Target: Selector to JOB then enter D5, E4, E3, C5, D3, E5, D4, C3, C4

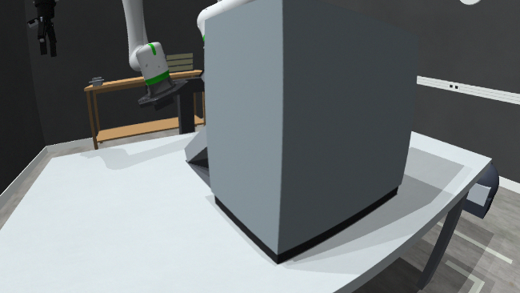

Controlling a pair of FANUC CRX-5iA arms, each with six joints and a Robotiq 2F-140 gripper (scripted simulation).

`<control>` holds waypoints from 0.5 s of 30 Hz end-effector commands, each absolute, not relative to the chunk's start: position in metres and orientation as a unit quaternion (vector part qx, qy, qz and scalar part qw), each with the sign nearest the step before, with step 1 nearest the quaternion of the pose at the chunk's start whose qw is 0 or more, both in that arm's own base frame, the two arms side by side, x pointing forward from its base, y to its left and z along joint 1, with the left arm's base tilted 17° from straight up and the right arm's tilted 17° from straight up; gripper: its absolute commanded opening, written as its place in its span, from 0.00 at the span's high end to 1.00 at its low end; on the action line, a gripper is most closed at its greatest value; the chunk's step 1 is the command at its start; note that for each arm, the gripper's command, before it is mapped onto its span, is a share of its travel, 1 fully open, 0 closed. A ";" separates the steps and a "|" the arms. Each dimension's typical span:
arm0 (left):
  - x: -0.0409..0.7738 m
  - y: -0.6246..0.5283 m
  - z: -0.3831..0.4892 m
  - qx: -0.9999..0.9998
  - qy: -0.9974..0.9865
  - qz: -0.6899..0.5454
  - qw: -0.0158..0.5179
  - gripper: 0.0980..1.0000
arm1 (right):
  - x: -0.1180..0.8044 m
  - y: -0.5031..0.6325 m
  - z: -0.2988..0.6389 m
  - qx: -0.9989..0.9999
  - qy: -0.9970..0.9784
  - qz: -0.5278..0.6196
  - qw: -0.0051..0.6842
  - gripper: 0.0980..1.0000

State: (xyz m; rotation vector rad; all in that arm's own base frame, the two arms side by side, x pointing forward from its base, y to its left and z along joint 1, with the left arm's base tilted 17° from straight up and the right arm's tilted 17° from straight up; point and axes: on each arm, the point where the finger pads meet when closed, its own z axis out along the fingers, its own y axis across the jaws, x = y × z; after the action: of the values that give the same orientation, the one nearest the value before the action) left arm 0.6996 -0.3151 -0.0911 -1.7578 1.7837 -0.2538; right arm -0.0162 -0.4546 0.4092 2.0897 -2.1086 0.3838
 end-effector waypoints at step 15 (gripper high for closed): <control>0.702 -0.315 -0.092 -0.665 0.674 -0.097 0.307 1.00 | -0.016 -0.455 0.410 0.696 -0.702 0.128 0.075 0.00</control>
State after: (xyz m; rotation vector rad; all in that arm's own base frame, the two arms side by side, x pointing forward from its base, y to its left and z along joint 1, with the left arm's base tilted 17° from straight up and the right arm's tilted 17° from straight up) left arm 0.7011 -0.3144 -0.0933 -1.7578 1.7837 -0.2538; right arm -0.0162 -0.4546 0.4092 2.0897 -2.1086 0.3838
